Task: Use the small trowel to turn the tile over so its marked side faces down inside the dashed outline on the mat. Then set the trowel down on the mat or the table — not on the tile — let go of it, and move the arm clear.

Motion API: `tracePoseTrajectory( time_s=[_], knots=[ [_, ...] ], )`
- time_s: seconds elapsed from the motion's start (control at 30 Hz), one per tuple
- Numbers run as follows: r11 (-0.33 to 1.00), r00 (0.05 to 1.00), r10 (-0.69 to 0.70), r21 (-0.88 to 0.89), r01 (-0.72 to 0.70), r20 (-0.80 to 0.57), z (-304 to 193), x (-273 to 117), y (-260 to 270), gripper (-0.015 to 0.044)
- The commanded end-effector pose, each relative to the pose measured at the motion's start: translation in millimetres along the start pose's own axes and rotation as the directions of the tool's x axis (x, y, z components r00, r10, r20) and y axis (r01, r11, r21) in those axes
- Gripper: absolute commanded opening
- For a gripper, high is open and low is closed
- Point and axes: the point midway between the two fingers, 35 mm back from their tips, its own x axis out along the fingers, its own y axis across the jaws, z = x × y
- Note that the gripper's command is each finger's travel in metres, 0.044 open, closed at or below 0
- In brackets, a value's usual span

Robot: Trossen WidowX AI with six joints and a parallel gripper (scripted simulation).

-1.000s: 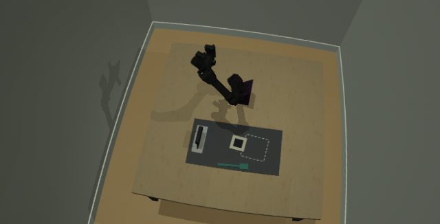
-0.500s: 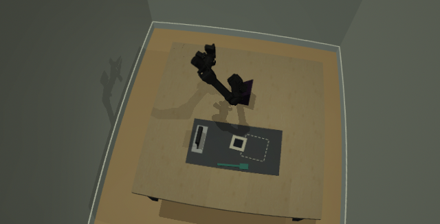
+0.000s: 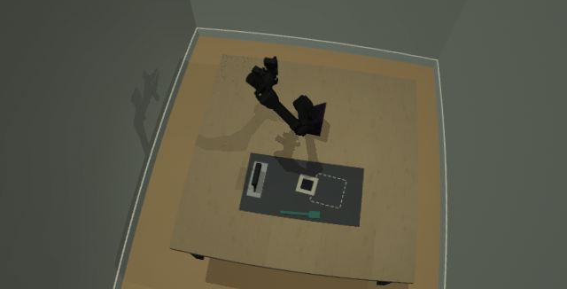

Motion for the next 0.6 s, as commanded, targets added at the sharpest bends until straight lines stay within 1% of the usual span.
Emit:
tracePoseTrajectory(
  time_s=[0.0,0.1,0.53,0.57],
  knots=[
    [1.000,1.000,0.000,0.000,0.000,0.000,0.0,0.0,0.0,0.0074],
    [1.000,1.000,0.000,0.000,0.000,0.000,0.0,0.0,0.0,0.0000],
    [1.000,1.000,0.000,0.000,0.000,0.000,0.0,0.0,0.0,0.0000],
    [1.000,1.000,0.000,0.000,0.000,0.000,0.0,0.0,0.0,0.0026]
  ],
)
